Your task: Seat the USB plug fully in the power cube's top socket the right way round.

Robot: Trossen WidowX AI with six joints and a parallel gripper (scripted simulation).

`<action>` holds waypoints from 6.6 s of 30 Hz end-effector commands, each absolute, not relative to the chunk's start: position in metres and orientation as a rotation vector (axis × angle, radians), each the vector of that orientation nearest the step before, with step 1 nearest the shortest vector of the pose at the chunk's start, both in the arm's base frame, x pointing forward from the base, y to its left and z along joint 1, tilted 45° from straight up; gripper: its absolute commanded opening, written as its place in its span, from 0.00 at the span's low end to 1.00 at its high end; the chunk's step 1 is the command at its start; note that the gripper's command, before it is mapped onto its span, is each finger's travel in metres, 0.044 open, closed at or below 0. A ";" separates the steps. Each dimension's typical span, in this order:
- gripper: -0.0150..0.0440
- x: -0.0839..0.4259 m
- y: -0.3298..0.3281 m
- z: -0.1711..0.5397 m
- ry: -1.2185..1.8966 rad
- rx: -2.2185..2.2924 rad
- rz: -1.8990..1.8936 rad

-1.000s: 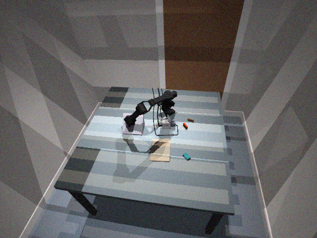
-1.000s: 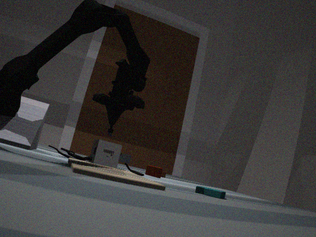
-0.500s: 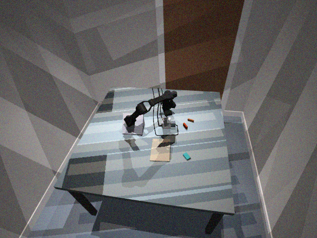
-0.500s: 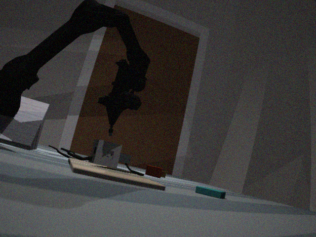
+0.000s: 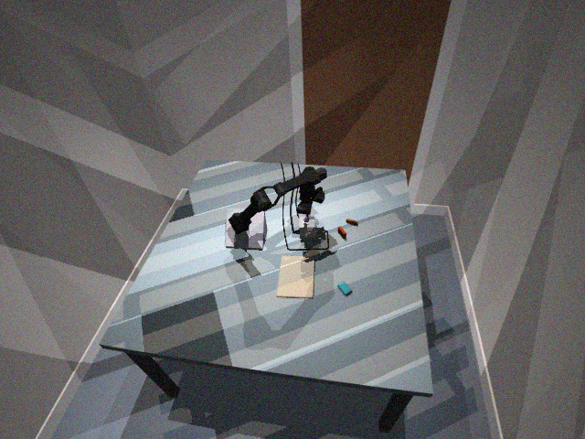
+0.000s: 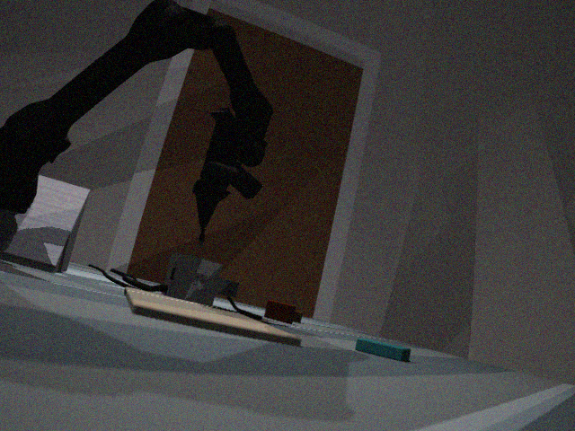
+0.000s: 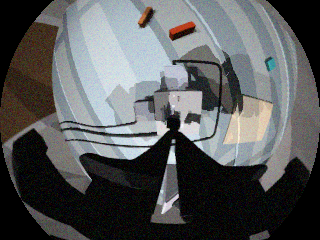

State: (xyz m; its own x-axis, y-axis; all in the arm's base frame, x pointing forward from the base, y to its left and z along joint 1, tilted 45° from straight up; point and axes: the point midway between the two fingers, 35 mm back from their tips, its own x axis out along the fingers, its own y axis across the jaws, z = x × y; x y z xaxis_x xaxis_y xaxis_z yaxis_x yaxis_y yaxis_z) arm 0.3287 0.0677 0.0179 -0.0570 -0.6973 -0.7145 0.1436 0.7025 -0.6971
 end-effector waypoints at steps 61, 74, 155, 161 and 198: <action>0.25 0.329 0.068 0.018 0.657 0.598 -1.527; 0.25 0.329 0.067 0.017 0.664 0.598 -1.524; 0.25 0.328 0.065 0.005 0.693 0.637 -1.515; 0.25 0.328 0.065 0.005 0.696 0.640 -1.515; 0.25 0.328 0.063 0.000 0.702 0.648 -1.513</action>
